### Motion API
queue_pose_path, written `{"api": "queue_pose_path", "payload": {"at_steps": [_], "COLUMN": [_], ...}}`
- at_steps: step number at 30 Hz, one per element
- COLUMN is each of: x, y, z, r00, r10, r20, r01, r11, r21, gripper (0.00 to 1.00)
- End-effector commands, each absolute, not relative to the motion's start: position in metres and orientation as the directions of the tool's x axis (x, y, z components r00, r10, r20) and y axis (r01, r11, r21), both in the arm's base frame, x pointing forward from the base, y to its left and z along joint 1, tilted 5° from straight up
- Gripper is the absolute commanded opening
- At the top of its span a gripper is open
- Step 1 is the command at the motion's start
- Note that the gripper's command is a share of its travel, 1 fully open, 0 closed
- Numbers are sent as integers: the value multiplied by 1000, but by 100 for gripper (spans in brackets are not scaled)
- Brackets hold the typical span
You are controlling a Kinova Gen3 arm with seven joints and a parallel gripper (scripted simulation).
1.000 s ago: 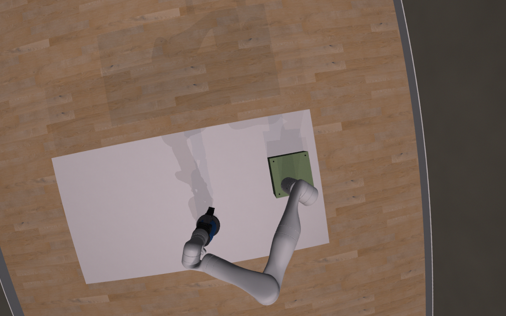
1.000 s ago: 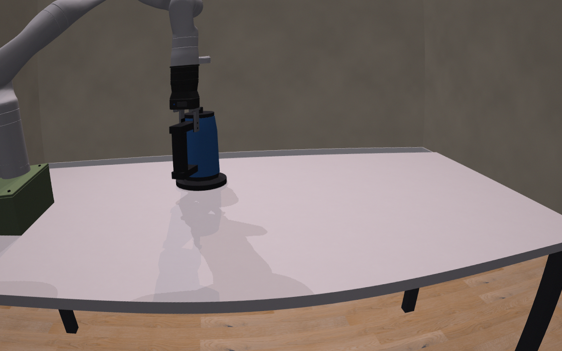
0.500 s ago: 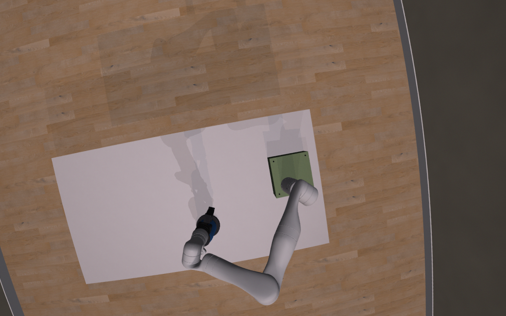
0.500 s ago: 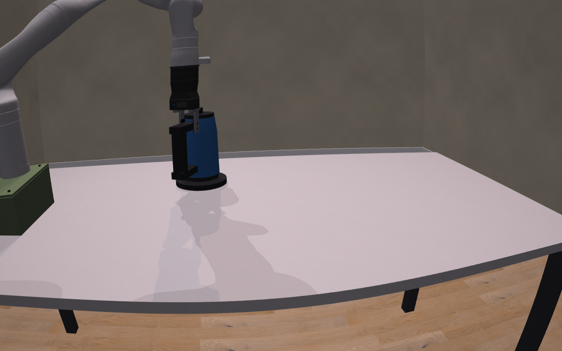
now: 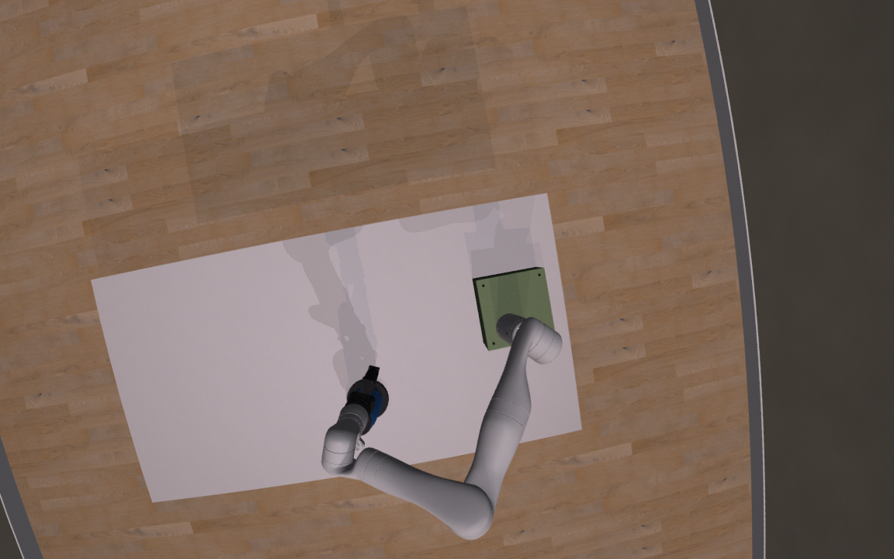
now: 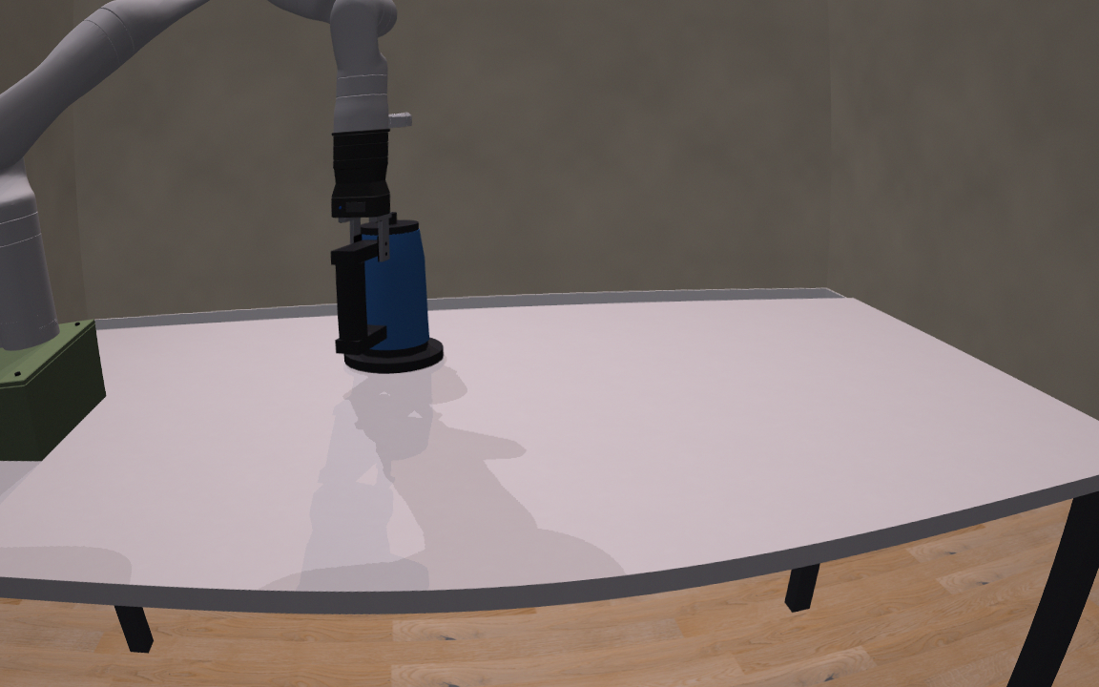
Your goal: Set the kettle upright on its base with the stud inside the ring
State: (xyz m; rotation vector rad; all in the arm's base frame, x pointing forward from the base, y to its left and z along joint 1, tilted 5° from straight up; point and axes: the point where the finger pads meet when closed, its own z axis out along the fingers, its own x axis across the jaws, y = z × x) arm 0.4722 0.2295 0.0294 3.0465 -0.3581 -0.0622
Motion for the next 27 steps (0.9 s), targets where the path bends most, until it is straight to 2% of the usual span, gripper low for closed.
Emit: {"api": "queue_pose_path", "payload": {"at_steps": [1,9,10,27], "x": [473,473,473,473], "y": [230,230,230,230], "z": [30,30,30,30], "r00": [972,972,972,972], "r10": [-233,-233,-233,-233], "r20": [-30,-30,-30,-30], "r01": [-230,-230,-230,-230], "r11": [-970,-970,-970,-970], "r21": [76,76,76,76], "gripper": [0,0,100,100]}}
